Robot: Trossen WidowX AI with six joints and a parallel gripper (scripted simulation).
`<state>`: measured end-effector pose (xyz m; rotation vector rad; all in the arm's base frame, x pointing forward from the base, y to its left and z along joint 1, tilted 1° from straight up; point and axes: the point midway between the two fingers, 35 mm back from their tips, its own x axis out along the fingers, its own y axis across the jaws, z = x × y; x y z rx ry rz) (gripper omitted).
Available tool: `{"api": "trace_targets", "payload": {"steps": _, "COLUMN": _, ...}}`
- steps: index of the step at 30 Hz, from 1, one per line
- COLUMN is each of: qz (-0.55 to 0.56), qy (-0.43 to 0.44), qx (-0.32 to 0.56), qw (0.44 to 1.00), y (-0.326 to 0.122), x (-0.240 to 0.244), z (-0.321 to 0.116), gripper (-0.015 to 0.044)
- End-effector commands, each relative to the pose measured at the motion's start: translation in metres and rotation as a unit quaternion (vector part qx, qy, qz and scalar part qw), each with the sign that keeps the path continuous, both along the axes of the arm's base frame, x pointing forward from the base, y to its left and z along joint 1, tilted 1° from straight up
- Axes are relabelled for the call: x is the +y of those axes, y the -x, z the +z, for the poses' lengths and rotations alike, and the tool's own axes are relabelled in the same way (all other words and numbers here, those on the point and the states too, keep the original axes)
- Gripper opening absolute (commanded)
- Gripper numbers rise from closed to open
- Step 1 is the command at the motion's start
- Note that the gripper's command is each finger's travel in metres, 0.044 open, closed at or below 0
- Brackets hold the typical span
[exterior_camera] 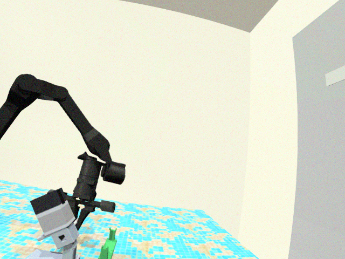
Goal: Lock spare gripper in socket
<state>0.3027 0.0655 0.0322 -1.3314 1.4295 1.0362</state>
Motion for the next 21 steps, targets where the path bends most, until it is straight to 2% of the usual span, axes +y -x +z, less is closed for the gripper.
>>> {"api": "trace_targets", "payload": {"steps": 1, "qz": 0.000, "qy": -0.003, "qx": -0.002, "qw": 1.000, "y": 0.000, "x": -0.003, "z": 0.003, "gripper": 0.0000}}
{"api": "trace_targets", "payload": {"steps": 21, "qz": 0.000, "qy": -0.004, "qx": 0.006, "qw": 1.000, "y": 0.001, "x": -0.018, "z": 0.002, "gripper": 0.0000}}
